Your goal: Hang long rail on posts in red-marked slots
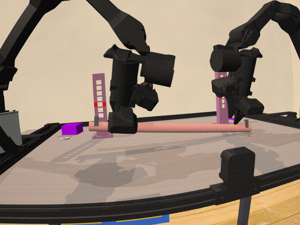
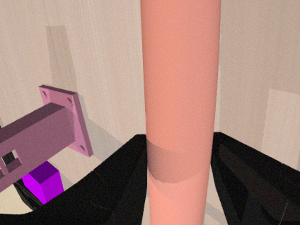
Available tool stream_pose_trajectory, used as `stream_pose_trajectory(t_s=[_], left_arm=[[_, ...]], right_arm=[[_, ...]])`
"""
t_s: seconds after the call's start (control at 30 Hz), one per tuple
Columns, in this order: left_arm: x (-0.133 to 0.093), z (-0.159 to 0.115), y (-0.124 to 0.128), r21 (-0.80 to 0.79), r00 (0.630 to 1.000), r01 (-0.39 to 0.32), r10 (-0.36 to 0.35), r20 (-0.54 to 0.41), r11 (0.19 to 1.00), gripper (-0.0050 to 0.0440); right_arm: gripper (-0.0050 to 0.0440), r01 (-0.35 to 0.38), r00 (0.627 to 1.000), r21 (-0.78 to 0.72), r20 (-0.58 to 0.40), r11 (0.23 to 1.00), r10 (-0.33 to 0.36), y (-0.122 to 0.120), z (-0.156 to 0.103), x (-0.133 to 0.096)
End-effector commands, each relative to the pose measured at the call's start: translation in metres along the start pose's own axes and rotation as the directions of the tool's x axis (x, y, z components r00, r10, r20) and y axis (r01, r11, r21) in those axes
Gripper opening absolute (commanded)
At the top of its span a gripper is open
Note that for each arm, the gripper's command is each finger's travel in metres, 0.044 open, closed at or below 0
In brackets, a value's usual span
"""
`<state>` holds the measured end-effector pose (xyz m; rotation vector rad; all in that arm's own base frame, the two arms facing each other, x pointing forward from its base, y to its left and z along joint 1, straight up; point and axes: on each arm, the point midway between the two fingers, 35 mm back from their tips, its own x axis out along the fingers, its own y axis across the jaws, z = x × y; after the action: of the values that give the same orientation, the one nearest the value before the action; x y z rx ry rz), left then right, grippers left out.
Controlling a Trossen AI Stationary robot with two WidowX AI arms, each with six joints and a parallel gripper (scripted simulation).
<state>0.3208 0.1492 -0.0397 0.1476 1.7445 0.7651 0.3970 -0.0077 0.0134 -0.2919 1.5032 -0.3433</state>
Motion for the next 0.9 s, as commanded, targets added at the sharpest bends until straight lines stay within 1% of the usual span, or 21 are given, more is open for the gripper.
stream_pose_trajectory(t_s=[0.0, 0.1, 0.17, 0.4, 0.87], left_arm=[[-0.001, 0.001, 0.001, -0.004, 1.0, -0.009, 0.009, 0.007, 1.0, 0.0], [-0.001, 0.001, 0.001, -0.003, 1.0, -0.008, 0.008, 0.004, 1.0, 0.0], [0.0, 0.001, 0.001, -0.003, 1.0, -0.008, 0.008, 0.003, 1.0, 0.0], [0.0, 0.001, 0.001, -0.003, 1.0, -0.008, 0.008, 0.002, 1.0, 0.0], [0.0, 0.001, 0.001, -0.003, 1.0, -0.008, 0.008, 0.002, 1.0, 0.0]], right_arm=[[0.016, 0.11, 0.994, 0.004, 0.021, 0.994, -0.11, 0.009, 0.003, 0.0], [0.016, 0.168, 0.985, 0.012, 0.032, 0.986, -0.168, 0.012, 0.003, 0.001], [0.016, 0.193, 0.98, 0.016, 0.038, 0.981, -0.193, 0.013, 0.004, 0.001], [0.016, 0.201, 0.979, 0.017, 0.039, 0.979, -0.202, 0.014, 0.004, 0.002], [0.016, 0.202, 0.979, 0.017, 0.039, 0.979, -0.202, 0.01, 0.004, 0.022]])
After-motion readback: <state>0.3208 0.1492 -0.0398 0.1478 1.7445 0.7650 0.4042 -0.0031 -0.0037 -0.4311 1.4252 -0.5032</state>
